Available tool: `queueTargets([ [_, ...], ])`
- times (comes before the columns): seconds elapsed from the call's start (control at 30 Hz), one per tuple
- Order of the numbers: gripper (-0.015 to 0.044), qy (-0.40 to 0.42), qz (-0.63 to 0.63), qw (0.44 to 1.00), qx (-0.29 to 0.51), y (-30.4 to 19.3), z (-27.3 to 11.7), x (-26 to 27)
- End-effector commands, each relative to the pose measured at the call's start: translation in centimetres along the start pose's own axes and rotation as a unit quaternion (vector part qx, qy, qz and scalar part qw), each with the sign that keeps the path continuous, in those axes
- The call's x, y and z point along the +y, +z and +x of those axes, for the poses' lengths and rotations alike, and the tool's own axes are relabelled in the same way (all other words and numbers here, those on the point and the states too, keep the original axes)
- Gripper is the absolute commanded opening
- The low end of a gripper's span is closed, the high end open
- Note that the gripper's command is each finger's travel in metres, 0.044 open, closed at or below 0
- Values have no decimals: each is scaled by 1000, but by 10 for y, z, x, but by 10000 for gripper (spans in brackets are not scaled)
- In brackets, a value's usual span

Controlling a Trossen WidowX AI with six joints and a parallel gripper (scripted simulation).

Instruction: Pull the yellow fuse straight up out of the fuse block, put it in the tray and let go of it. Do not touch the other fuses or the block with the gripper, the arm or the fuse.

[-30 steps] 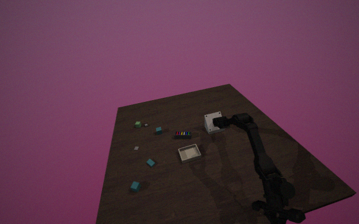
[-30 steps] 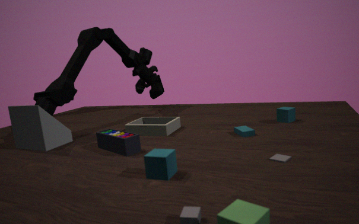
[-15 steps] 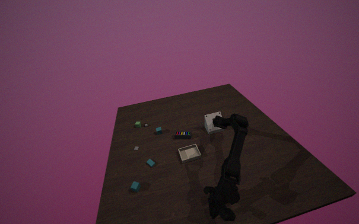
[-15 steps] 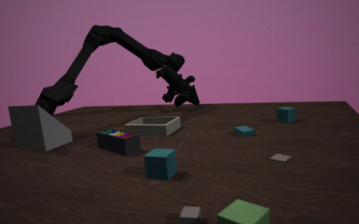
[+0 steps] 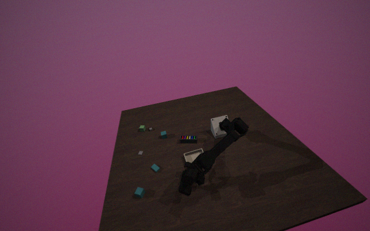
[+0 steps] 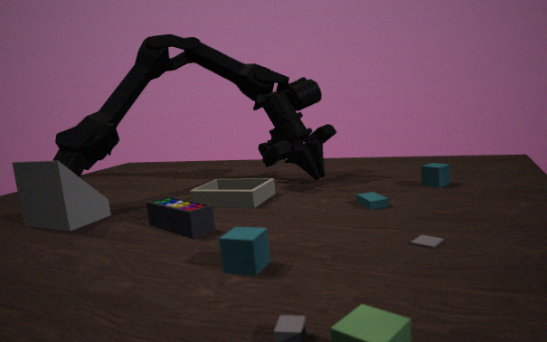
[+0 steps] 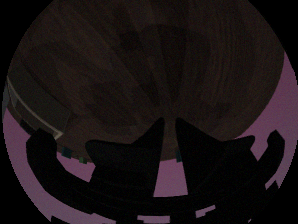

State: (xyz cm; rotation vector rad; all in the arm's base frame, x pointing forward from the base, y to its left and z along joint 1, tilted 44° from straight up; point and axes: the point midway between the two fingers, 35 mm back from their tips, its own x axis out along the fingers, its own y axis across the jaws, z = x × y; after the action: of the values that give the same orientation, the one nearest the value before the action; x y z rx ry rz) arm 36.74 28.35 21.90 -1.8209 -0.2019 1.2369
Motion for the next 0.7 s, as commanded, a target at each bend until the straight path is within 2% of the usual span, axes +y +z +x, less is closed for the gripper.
queueTargets([
  [0.0, 64, 72, 83, 994, -10, -40, 6, 61],
  [0.17, 64, 150, 198, 968, -30, -75, 4, 137],
  [0.33, 64, 208, 335, 917, -58, -96, -13, 212],
  [0.53, 64, 241, 540, 799, -108, -101, -52, 299],
  [0.67, 64, 233, 639, 720, -137, -93, -76, 332],
])
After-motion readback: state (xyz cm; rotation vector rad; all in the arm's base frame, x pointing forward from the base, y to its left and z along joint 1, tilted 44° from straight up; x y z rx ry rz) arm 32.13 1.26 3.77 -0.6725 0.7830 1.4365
